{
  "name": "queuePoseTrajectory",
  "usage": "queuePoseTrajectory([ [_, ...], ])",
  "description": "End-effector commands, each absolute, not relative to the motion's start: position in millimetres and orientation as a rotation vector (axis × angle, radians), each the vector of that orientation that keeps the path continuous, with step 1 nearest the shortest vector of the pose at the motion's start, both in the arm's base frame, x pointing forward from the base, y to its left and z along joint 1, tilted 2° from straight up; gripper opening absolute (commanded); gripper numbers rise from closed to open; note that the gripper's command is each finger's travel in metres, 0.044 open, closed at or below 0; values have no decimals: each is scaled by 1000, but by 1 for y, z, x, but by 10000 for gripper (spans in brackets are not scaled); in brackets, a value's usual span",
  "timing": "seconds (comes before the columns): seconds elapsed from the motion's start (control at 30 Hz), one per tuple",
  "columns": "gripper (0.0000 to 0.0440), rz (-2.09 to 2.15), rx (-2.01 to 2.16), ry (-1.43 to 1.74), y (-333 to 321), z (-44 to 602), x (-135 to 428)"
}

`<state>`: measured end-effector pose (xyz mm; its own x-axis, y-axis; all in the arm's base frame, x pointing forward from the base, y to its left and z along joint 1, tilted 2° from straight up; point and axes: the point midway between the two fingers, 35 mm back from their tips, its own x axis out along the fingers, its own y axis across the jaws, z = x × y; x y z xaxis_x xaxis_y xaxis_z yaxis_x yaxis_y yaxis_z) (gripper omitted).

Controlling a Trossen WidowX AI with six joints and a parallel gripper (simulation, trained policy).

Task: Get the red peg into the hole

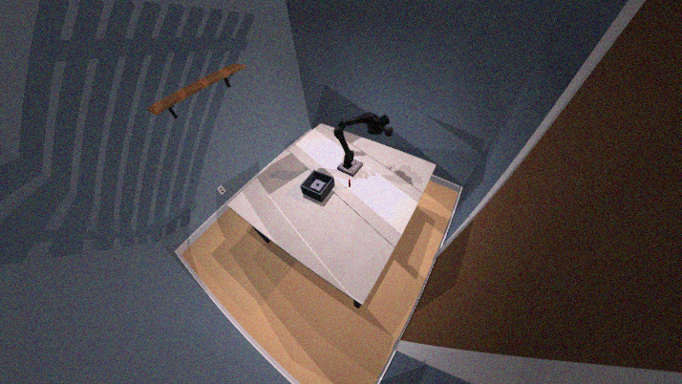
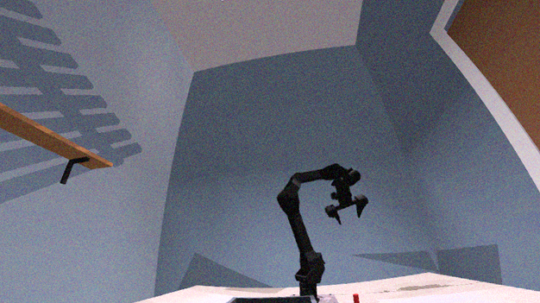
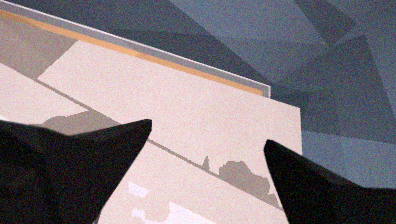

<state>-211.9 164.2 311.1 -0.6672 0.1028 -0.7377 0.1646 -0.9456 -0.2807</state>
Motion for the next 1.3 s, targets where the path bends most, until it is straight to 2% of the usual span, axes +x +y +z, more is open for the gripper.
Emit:
queuePoseTrajectory([
  [0.0, 440, -2885, 1327, 383, 174, 310, -201],
  [0.63, 440, -3257, 1550, -474, 216, 296, -145],
  [1.27, 440, -3380, 1565, -1604, 239, 274, -79],
])
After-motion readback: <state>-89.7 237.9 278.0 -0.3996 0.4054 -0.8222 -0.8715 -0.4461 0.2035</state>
